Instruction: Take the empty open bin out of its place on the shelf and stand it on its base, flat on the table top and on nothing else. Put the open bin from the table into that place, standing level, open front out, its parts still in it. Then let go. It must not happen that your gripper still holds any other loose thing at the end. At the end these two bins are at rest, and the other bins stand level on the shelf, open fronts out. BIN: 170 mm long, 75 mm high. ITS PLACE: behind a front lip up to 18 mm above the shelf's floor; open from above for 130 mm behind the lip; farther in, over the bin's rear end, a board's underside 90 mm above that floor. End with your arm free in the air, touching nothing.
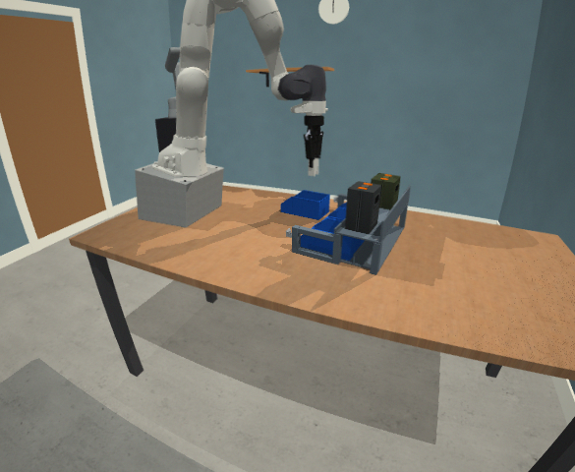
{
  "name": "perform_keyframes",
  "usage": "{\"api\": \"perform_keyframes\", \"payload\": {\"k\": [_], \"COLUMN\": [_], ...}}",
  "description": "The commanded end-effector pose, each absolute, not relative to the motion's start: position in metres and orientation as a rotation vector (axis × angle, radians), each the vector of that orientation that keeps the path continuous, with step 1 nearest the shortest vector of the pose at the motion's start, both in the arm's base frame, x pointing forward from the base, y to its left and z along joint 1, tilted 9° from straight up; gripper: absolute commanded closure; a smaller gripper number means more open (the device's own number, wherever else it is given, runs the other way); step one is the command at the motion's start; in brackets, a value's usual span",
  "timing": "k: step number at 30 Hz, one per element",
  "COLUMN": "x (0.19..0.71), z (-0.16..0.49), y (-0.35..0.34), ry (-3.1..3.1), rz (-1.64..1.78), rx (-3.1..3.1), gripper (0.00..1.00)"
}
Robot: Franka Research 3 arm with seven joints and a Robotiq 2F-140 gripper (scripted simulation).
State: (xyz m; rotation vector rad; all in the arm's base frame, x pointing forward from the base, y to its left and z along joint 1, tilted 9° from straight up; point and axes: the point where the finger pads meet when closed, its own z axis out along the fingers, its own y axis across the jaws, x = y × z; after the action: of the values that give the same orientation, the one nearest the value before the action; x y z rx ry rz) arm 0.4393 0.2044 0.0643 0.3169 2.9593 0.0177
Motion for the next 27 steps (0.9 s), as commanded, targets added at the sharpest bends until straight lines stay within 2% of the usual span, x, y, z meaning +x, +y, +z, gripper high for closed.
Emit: {"api": "perform_keyframes", "payload": {"k": [1, 5, 6, 27], "x": [0.4366, 0.4366, 0.4366, 0.4369], "z": [0.0637, 0.0637, 0.0637, 0.0637], "y": [0.2045, 0.2045, 0.2045, 0.2040], "ry": [2.965, 2.965, 2.965, 2.966], "rz": [0.014, 0.014, 0.014, 0.014], "rx": [0.312, 0.312, 0.312, 0.306], "gripper": [0.85, 0.85, 1.00, 1.00]}}
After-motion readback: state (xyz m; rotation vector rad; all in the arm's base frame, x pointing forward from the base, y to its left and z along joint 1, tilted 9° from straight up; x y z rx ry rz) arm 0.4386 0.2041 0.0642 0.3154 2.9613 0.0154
